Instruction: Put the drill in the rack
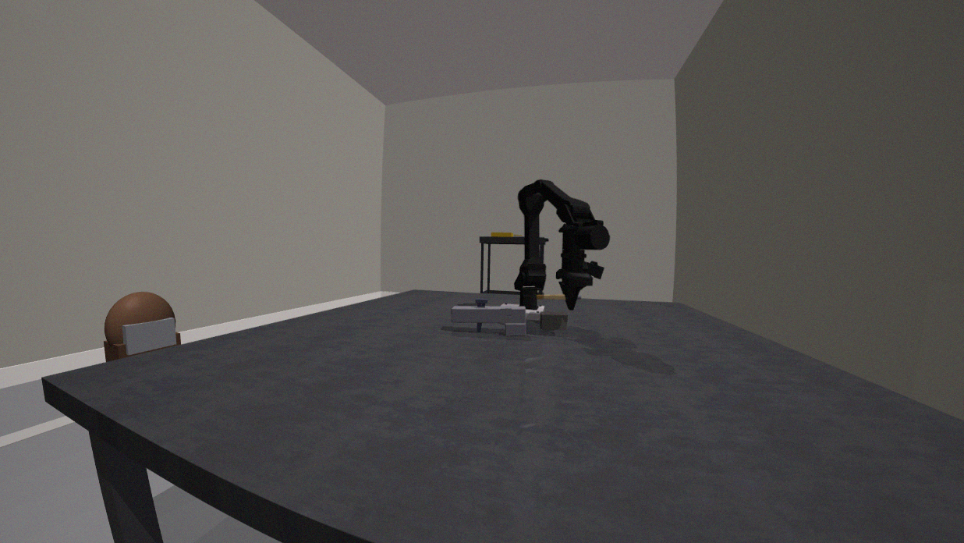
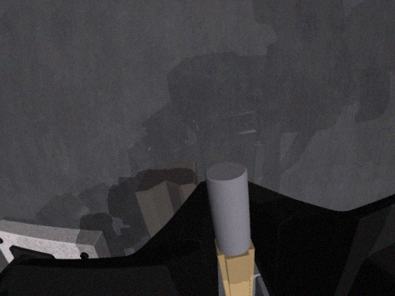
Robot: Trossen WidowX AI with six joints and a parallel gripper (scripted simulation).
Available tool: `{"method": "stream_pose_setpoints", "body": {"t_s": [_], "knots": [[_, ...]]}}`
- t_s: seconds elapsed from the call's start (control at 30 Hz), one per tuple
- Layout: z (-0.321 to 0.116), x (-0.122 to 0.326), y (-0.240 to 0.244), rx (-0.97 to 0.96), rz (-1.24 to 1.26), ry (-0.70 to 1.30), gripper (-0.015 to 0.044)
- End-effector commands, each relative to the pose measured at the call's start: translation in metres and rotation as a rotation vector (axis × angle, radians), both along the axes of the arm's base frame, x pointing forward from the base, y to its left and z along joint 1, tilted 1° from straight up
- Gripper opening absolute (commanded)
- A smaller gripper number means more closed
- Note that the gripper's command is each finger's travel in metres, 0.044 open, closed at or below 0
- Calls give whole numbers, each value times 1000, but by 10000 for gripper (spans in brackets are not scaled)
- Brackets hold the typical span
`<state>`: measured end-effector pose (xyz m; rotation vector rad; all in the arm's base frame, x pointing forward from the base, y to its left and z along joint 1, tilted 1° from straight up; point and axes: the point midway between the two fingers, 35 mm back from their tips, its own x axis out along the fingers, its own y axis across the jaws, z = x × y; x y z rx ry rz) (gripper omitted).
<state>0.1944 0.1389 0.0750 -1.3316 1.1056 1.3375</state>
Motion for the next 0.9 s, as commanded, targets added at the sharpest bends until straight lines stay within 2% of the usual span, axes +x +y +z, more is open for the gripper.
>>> {"method": "stream_pose_setpoints", "body": {"t_s": [0.0, 0.53, 0.87], "knots": [[0, -7, 1, 3, -2, -2, 0], [-3, -34, 3, 4, -2, 1, 0], [-23, -34, 4, 4, -2, 1, 0]]}}
